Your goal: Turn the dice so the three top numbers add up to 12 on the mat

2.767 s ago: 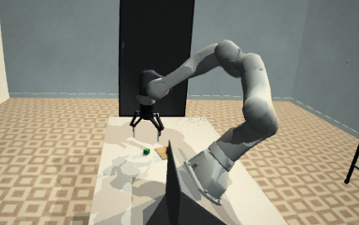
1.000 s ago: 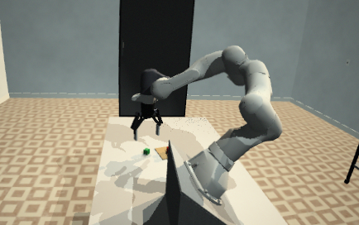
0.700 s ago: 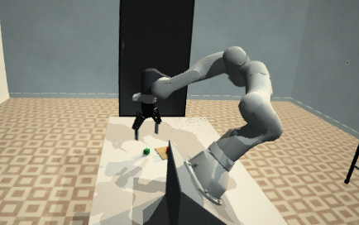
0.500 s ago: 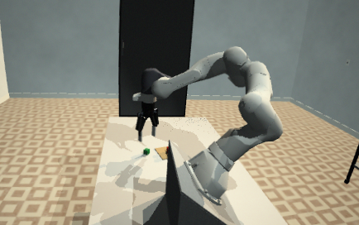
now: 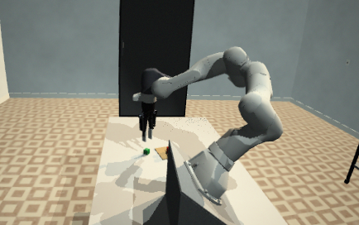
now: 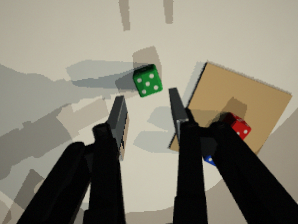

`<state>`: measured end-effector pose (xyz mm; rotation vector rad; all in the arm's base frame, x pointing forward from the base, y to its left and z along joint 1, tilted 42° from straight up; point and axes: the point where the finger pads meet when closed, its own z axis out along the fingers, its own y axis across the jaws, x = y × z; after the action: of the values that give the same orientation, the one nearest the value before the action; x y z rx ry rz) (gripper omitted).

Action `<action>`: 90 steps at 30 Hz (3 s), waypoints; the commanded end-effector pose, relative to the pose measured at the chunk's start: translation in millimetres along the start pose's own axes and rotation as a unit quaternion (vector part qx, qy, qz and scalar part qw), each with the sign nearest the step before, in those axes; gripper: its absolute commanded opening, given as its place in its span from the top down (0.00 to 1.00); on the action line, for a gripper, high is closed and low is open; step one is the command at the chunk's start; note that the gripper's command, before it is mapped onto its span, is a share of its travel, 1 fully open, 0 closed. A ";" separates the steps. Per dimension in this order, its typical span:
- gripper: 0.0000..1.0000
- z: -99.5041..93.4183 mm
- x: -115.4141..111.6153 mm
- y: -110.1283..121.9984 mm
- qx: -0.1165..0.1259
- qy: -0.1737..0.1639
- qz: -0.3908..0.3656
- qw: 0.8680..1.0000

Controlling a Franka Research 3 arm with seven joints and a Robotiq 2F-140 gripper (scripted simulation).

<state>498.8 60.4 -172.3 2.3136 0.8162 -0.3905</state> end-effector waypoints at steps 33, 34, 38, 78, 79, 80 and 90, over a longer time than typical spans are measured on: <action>0.72 10.5 -1.2 0.8 -0.001 -0.003 -0.010 1.000; 0.72 11.7 -1.2 0.9 -0.001 -0.003 -0.010 1.000; 0.72 14.4 -1.2 0.9 -0.001 -0.003 -0.010 1.000; 0.72 53.7 -1.1 1.4 -0.001 -0.003 -0.010 1.000; 0.72 53.7 -1.1 1.4 -0.001 -0.003 -0.010 1.000; 0.72 53.7 -1.1 1.4 -0.001 -0.003 -0.010 1.000; 0.72 53.7 -1.1 1.4 -0.001 -0.003 -0.010 1.000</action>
<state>494.9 23.5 -209.8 2.3006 0.8383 -0.4096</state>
